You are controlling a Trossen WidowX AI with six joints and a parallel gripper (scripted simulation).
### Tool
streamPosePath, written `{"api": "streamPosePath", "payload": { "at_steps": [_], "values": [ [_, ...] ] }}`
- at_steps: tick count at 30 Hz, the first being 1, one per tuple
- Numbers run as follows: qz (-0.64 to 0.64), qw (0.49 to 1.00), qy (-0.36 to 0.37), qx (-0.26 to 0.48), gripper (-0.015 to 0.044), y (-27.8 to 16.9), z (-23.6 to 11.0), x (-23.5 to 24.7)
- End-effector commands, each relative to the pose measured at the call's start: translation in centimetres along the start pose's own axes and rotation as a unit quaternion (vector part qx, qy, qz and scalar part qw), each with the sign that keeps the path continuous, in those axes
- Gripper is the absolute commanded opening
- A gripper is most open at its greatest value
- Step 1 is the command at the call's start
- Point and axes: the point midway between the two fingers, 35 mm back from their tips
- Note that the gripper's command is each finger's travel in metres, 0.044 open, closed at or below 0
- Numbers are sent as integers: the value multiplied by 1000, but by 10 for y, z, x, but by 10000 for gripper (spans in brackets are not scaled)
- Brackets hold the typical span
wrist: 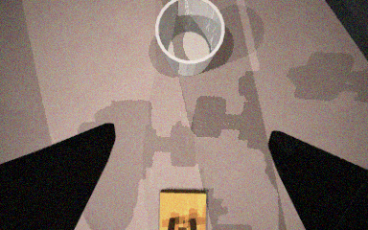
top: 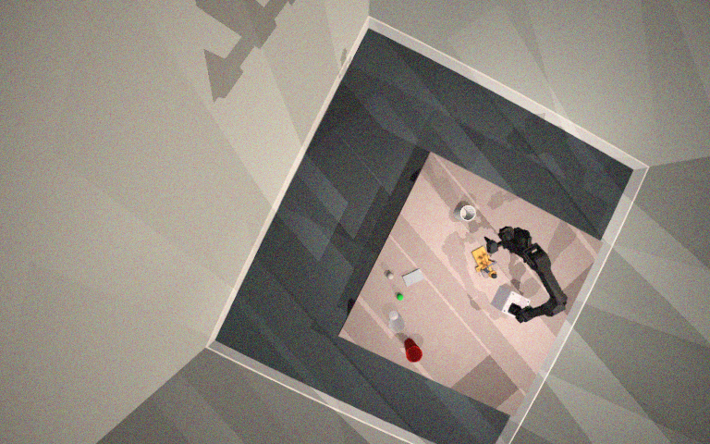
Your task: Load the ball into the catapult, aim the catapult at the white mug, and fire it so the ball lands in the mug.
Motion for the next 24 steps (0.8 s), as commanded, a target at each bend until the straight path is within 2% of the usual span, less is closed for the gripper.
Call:
{"api": "streamPosePath", "payload": {
  "at_steps": [1,6,24],
  "values": [
    [4,998,1,-65,440,42,-3,-1],
    [8,990,5,-138,440,85,-10,-1],
    [9,991,3,-134,440,83,-14,1]
  ]
}}
Point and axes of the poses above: the point midway between the two fingers, 35 mm back from their tips, its own z axis out along the fingers, its own x axis across the jaws, y = z × x, and after that the axes turned 4 degrees about z, right-handed
